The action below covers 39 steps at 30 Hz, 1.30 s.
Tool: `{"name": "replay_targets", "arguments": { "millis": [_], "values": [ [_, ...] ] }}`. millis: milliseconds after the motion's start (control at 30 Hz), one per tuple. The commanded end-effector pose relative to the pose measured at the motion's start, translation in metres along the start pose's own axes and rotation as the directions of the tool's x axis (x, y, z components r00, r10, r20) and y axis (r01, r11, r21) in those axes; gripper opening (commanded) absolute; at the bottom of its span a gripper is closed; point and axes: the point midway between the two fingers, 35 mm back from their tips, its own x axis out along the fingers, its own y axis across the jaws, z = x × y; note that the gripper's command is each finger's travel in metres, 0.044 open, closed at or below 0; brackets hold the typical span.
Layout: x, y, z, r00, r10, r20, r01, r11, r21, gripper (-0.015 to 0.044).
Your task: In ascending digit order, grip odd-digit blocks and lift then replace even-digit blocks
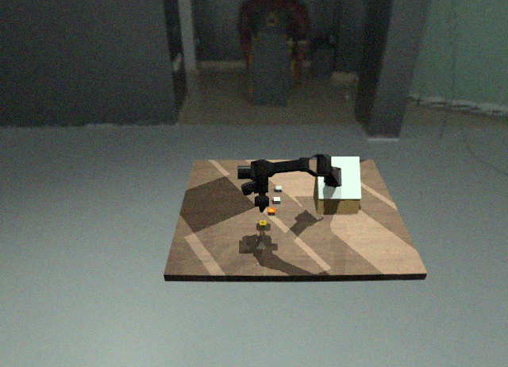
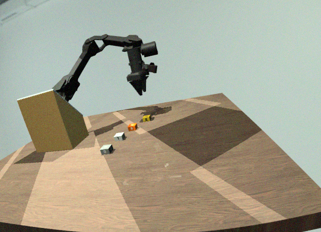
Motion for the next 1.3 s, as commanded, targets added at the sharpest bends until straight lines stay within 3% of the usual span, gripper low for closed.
{"name": "replay_targets", "arguments": {
  "millis": [0,167,400,667,933,1100,1267],
  "values": [
    [0.000,0.000,0.000,1.000,0.000,-0.002,0.000,1.000,0.005,0.0400],
    [-0.001,-0.016,0.002,1.000,-0.010,0.001,0.010,1.000,0.006,0.0400],
    [-0.009,-0.159,-0.007,0.998,-0.063,0.007,0.063,0.998,0.016,0.0400],
    [-0.004,-0.292,-0.086,1.000,-0.020,-0.004,0.020,1.000,0.007,0.0400],
    [0.001,-0.296,-0.090,1.000,-0.016,-0.004,0.016,1.000,0.006,0.0400],
    [0.076,-0.296,-0.090,1.000,-0.012,-0.003,0.012,1.000,0.006,0.0400],
    [0.079,-0.296,-0.091,1.000,-0.011,-0.003,0.011,1.000,0.006,0.0400]
  ]
}}
